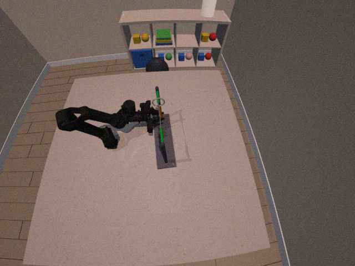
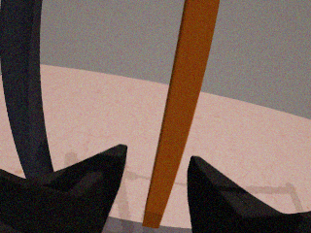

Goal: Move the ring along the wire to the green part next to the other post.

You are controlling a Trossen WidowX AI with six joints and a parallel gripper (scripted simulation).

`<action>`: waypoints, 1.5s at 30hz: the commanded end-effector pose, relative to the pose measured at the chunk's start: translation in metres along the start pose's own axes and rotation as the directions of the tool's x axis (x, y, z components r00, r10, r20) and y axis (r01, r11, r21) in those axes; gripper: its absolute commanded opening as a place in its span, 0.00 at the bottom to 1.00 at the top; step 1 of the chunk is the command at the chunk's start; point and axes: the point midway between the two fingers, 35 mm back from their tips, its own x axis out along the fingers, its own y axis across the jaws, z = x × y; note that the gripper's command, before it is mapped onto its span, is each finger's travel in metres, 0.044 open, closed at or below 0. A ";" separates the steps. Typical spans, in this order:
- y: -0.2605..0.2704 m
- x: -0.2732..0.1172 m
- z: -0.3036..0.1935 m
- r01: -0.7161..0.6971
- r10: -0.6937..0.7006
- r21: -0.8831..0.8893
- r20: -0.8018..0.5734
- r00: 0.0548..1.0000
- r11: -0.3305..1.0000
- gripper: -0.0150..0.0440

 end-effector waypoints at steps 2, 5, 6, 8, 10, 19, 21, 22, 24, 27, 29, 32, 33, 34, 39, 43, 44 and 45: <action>-0.001 -0.011 -0.003 0.003 -0.003 0.001 -0.009 1.000 1.000 0.53; -0.001 -0.018 -0.004 0.003 -0.003 0.001 -0.009 1.000 1.000 0.53; -0.001 -0.020 -0.004 0.003 -0.003 0.002 -0.010 1.000 1.000 0.53; -0.001 -0.024 -0.004 0.003 -0.003 0.002 -0.010 1.000 1.000 0.53; -0.002 -0.028 -0.005 0.003 -0.003 0.002 -0.010 1.000 1.000 0.53; -0.002 -0.031 -0.005 0.004 -0.004 0.002 -0.010 1.000 1.000 0.53; -0.002 -0.031 -0.005 0.004 -0.004 0.002 -0.010 1.000 1.000 0.53; -0.002 -0.031 -0.005 0.004 -0.004 0.002 -0.010 1.000 1.000 0.53; -0.002 -0.031 -0.005 0.004 -0.004 0.002 -0.010 1.000 1.000 0.53; -0.002 -0.031 -0.005 0.004 -0.004 0.002 -0.010 1.000 1.000 0.53; -0.002 -0.031 -0.005 0.004 -0.004 0.002 -0.010 1.000 1.000 0.53; -0.002 -0.031 -0.005 0.004 -0.004 0.002 -0.010 1.000 1.000 0.53; -0.002 -0.031 -0.005 0.004 -0.004 0.002 -0.010 1.000 1.000 0.53; -0.002 -0.031 -0.005 0.004 -0.004 0.002 -0.010 1.000 1.000 0.53; -0.001 -0.046 -0.003 0.001 -0.001 0.000 -0.009 1.000 1.000 0.70; -0.002 -0.069 -0.005 0.001 -0.001 0.000 -0.010 1.000 1.000 0.88; -0.003 -0.073 -0.005 0.001 -0.001 0.000 -0.010 1.000 1.000 0.93; -0.003 -0.076 -0.006 0.001 -0.001 0.000 -0.009 1.000 1.000 0.97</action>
